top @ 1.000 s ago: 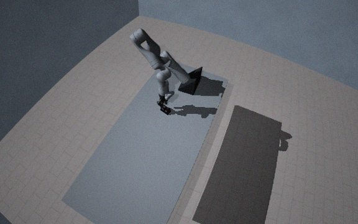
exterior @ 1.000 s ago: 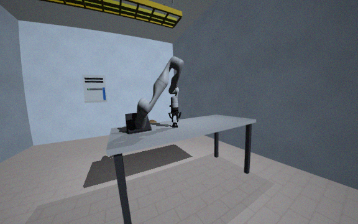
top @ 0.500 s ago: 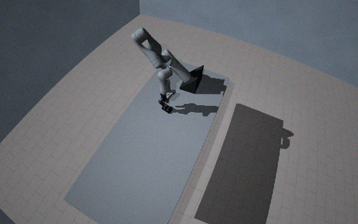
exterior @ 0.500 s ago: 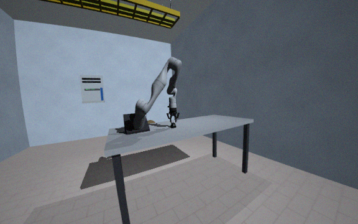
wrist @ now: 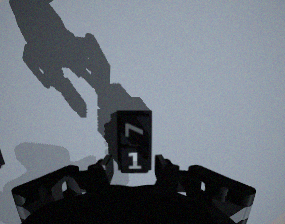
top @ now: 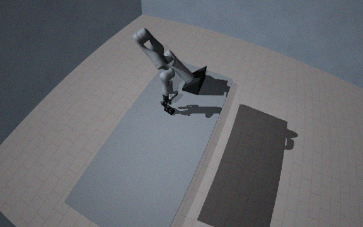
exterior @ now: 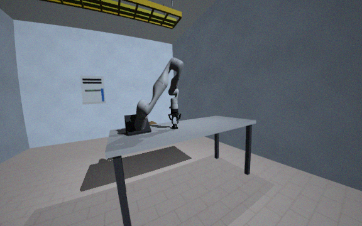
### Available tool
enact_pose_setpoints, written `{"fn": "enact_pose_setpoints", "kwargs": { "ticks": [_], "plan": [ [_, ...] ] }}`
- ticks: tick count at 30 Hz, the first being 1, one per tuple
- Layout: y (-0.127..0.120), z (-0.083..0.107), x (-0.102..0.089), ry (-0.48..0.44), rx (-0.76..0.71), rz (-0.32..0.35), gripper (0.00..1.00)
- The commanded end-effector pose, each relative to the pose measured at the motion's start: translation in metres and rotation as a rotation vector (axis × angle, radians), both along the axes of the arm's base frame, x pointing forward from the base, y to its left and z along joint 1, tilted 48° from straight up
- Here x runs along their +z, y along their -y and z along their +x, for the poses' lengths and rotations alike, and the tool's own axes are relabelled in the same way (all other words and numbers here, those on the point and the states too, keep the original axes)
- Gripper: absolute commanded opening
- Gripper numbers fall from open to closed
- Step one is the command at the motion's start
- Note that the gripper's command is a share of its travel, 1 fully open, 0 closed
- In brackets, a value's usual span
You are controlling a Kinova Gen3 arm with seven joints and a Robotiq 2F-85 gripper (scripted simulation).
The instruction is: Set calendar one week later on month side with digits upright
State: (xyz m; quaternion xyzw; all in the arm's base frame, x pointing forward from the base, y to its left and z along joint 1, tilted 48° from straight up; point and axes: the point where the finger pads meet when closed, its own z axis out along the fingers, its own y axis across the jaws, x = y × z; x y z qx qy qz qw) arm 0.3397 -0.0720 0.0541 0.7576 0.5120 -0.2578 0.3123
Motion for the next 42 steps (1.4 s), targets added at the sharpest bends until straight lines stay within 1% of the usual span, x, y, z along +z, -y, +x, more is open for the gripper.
{"fn": "enact_pose_setpoints", "kwargs": {
  "ticks": [1, 18, 31, 42],
  "plan": [
    [-0.001, 0.0, 0.0, 0.001, 0.001, 0.001, 0.48],
    [0.001, 0.0, -0.001, 0.001, 0.001, 0.001, 0.48],
    [0.016, -0.001, -0.015, 0.001, 0.001, 0.001, 0.48],
    [0.022, -0.002, -0.02, 0.001, 0.001, 0.001, 0.48]
  ]
}}
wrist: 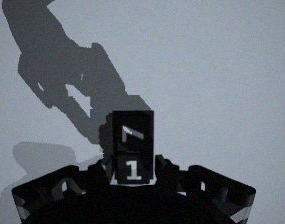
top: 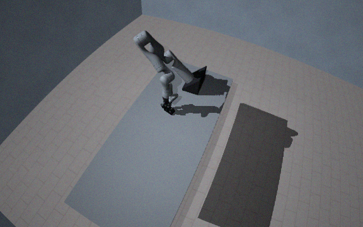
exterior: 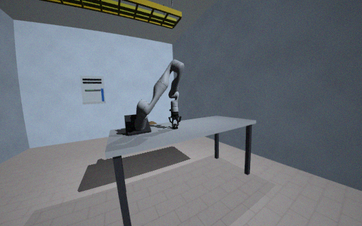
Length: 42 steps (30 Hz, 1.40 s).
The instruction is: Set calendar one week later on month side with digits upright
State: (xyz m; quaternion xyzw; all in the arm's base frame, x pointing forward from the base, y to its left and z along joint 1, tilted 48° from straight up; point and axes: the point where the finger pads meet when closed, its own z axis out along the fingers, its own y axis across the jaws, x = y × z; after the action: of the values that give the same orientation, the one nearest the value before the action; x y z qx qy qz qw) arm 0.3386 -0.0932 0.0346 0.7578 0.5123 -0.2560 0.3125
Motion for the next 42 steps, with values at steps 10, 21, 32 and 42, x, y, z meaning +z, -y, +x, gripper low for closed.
{"fn": "enact_pose_setpoints", "kwargs": {
  "ticks": [10, 21, 32, 42],
  "plan": [
    [0.0007, -0.0006, -0.0009, -0.002, 0.0, -0.001, 0.48],
    [0.0007, -0.0006, -0.0009, -0.002, 0.0, -0.001, 0.48],
    [0.0007, -0.0006, -0.0009, -0.002, 0.0, -0.001, 0.48],
    [0.0007, -0.0006, -0.0009, -0.002, 0.0, -0.001, 0.28]
  ]
}}
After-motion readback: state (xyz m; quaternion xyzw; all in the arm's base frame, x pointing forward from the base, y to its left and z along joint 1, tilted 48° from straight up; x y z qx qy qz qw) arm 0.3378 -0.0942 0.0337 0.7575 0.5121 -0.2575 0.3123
